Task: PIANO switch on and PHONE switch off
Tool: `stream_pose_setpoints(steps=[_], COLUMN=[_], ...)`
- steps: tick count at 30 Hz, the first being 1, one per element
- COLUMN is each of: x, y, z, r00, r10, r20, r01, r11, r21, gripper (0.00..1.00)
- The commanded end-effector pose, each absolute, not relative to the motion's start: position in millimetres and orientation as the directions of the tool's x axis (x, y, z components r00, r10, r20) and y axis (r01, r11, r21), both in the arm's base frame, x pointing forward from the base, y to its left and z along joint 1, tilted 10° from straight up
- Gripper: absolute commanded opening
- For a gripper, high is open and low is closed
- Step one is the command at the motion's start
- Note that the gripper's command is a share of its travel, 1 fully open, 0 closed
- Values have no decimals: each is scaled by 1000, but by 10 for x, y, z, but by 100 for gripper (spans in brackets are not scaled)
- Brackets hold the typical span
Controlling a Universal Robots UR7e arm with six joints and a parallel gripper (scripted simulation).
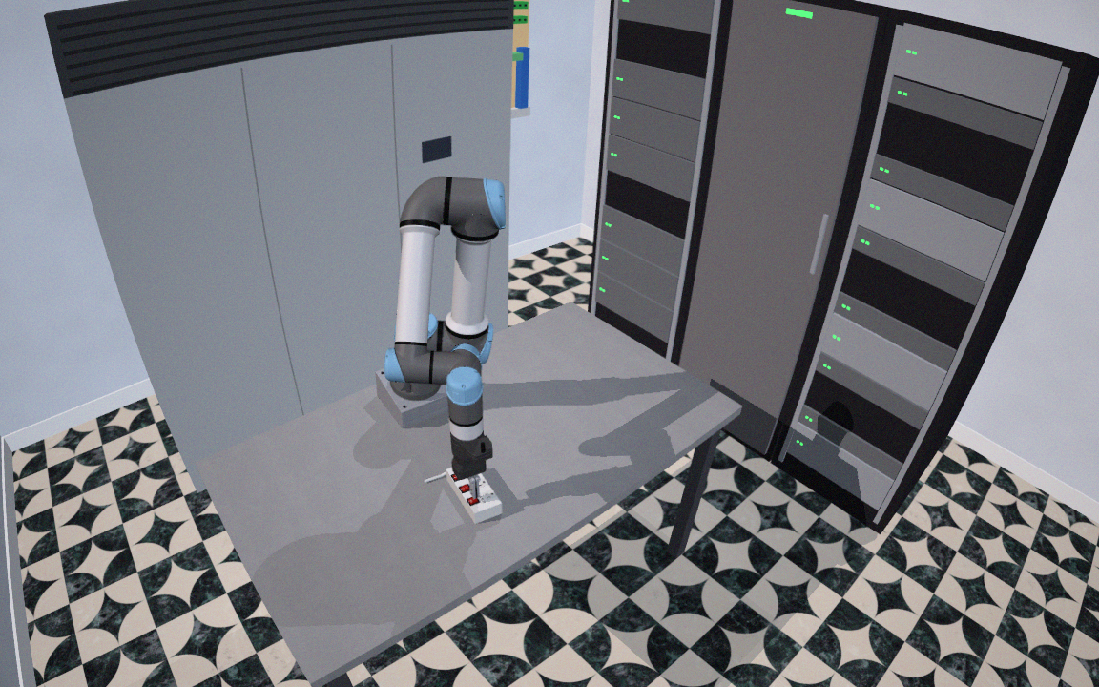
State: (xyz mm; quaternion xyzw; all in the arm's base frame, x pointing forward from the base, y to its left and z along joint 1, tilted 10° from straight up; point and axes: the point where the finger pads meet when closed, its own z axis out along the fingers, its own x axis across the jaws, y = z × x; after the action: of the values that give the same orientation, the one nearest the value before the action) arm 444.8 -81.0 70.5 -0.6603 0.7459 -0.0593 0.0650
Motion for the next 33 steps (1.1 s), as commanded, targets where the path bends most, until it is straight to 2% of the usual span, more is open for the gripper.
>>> stream_pose_setpoints(steps=[1,33], x=[4458,4463], y=[-813,-813], z=[676,648], r00=[-120,-120], r10=[-993,-993], r20=[-18,-18], r01=[-977,-977], r11=[121,121], r21=[-176,-176], gripper=[0,0])
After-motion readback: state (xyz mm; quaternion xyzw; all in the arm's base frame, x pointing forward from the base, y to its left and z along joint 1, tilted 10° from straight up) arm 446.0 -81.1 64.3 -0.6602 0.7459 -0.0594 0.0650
